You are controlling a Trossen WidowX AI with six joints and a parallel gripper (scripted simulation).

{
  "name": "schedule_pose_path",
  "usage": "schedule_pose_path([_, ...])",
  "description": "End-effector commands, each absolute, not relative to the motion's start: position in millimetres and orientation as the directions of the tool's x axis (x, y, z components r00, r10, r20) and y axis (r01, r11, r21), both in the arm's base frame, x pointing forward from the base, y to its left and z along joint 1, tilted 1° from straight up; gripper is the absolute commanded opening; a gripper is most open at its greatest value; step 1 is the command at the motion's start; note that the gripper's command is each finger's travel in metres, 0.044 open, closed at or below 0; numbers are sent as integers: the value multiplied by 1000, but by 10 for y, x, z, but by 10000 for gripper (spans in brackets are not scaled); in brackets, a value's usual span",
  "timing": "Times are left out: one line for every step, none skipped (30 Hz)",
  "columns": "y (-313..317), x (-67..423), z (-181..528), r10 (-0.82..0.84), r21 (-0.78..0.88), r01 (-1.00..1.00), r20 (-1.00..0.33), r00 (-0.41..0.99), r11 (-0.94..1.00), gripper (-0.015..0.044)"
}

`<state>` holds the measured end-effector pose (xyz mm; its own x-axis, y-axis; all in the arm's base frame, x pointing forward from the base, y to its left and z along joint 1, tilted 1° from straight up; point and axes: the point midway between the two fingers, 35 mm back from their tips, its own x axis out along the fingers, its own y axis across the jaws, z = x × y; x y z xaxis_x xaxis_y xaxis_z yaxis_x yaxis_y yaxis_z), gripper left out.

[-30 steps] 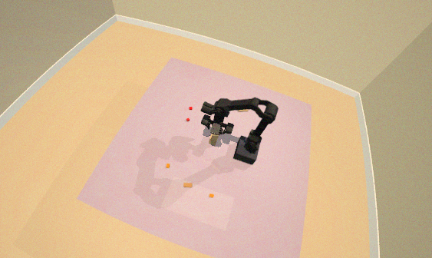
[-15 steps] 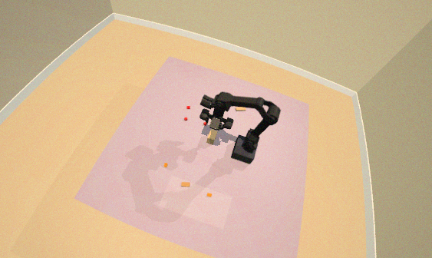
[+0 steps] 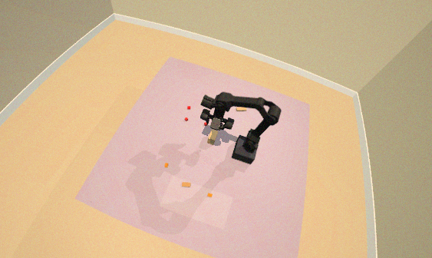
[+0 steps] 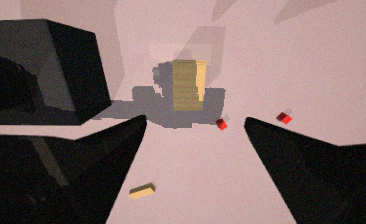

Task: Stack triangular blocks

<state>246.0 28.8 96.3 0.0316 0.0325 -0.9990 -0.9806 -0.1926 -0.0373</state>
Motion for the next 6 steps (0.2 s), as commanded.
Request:
schedule_pose_path([288, 2461, 961, 33, -39, -980, -999, 33, -193, 440])
schedule_pose_path([288, 2461, 961, 33, -39, -980, -999, 33, -193, 440])
schedule_pose_path([288, 2461, 961, 33, -39, -980, -999, 33, -193, 440])
schedule_pose_path([288, 2461, 961, 33, -39, -980, -999, 33, -193, 440])
schedule_pose_path([288, 2461, 961, 33, -39, -980, -999, 33, -193, 440])
schedule_pose_path([288, 2461, 961, 33, -39, -980, -999, 33, -193, 440])
